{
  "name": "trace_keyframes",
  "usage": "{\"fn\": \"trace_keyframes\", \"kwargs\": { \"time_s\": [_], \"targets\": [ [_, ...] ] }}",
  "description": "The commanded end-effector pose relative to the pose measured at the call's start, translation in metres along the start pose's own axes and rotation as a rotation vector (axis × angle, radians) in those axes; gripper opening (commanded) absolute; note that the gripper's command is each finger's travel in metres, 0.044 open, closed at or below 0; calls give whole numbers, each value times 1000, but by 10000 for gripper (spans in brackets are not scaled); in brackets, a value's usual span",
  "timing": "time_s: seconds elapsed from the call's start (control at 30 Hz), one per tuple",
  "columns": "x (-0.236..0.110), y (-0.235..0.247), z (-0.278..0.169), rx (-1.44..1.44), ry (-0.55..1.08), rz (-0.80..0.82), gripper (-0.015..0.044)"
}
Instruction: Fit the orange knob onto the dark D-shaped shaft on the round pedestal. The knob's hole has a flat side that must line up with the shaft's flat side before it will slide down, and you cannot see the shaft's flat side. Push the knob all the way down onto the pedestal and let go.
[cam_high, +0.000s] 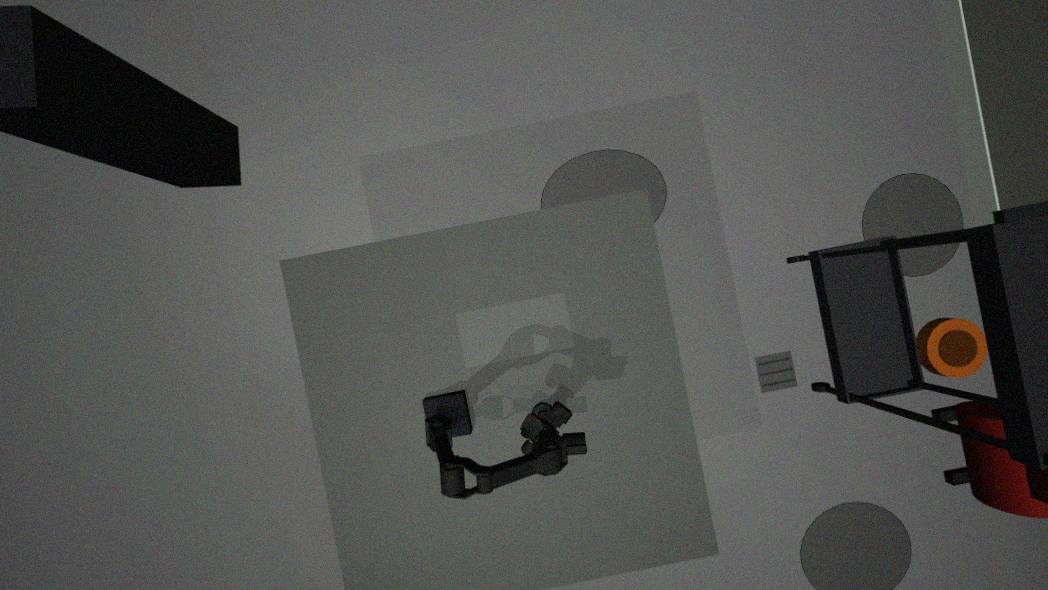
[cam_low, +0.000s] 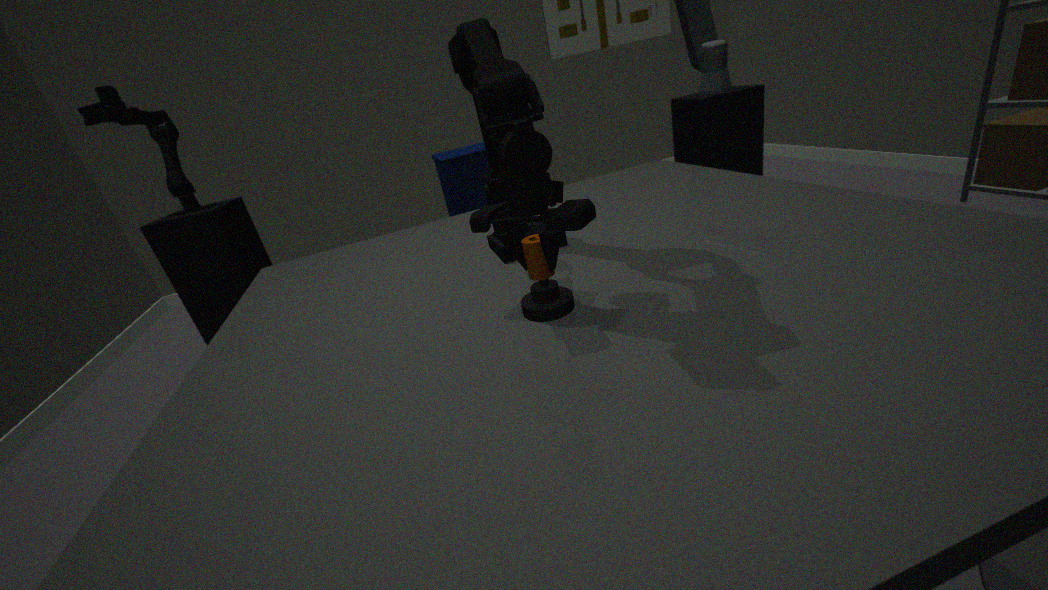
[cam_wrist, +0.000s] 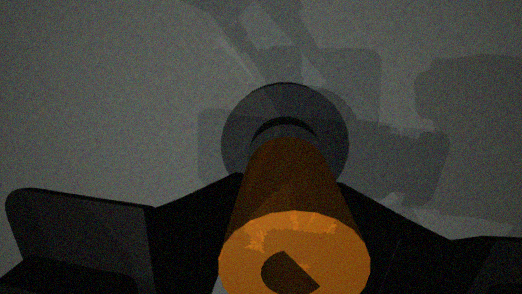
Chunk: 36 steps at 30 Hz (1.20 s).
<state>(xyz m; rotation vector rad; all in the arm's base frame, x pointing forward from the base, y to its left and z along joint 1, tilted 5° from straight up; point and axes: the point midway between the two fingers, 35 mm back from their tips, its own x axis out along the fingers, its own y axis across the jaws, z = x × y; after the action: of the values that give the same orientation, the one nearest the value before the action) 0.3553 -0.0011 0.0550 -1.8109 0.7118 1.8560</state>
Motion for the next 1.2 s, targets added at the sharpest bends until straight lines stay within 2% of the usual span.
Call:
{"fn": "trace_keyframes", "kwargs": {
  "time_s": [0.0, 0.4, 0.63, 1.17],
  "targets": [
    [0, 2, 2, -4, 0, 5, 0],
    [-5, 2, 2, -13, 0, 5, 0],
    [-4, 1, 0, -214, -1, 4, 0],
    [0, -2, -3, -214, -1, 4, 0]
  ]
}}
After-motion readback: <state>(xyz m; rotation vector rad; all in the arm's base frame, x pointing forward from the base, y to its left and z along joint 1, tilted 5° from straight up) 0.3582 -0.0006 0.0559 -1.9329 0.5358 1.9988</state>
